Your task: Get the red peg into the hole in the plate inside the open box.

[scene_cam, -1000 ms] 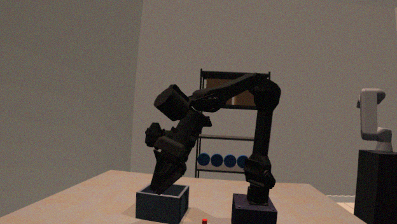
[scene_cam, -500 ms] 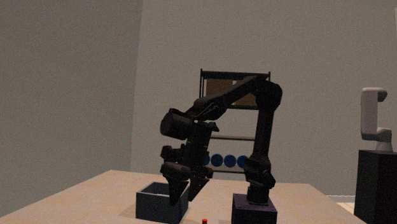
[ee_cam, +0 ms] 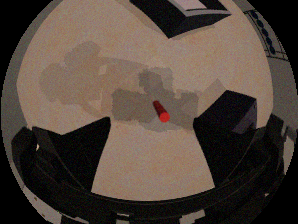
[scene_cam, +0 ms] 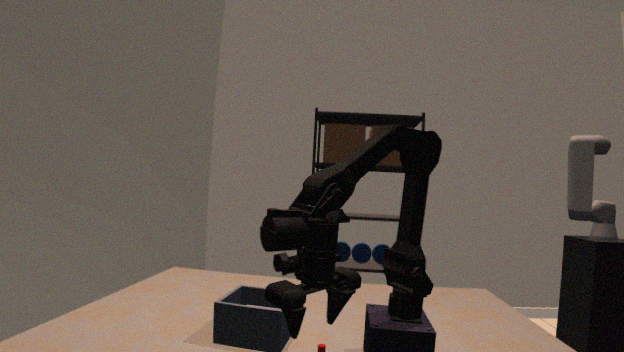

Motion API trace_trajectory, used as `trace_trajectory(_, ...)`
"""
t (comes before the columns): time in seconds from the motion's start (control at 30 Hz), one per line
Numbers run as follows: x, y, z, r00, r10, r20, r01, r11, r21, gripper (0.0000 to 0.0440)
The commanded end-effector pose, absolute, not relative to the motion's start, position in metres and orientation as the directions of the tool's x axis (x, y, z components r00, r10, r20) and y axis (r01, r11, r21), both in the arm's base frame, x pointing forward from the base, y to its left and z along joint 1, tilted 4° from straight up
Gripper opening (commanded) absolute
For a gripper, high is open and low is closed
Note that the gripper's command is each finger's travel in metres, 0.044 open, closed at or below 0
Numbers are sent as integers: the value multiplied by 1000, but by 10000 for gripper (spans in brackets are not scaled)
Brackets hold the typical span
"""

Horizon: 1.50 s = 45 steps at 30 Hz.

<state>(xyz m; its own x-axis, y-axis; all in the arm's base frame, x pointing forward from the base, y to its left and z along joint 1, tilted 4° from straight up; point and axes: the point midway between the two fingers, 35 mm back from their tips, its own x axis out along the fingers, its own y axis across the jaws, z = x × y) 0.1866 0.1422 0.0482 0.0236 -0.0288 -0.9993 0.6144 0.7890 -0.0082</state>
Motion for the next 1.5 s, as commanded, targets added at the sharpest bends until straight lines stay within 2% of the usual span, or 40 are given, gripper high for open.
trace_trajectory(0.0, 182, 135, 35, -1, -65, -998, 650, 758, -50, 435)
trace_trajectory(0.5, 175, 129, -24, 34, -79, -996, 744, 668, -28, 440)
trace_trajectory(0.6, 173, 129, -32, 40, -77, -996, 755, 656, -21, 425)
trace_trajectory(0.73, 168, 128, -40, 28, -75, -997, 773, 634, -26, 344)
trace_trajectory(1.17, 170, 131, -42, -42, -30, -999, 789, 613, -51, 9)
trace_trajectory(1.47, 192, 126, -16, 53, -75, -996, 748, 664, -10, 1)
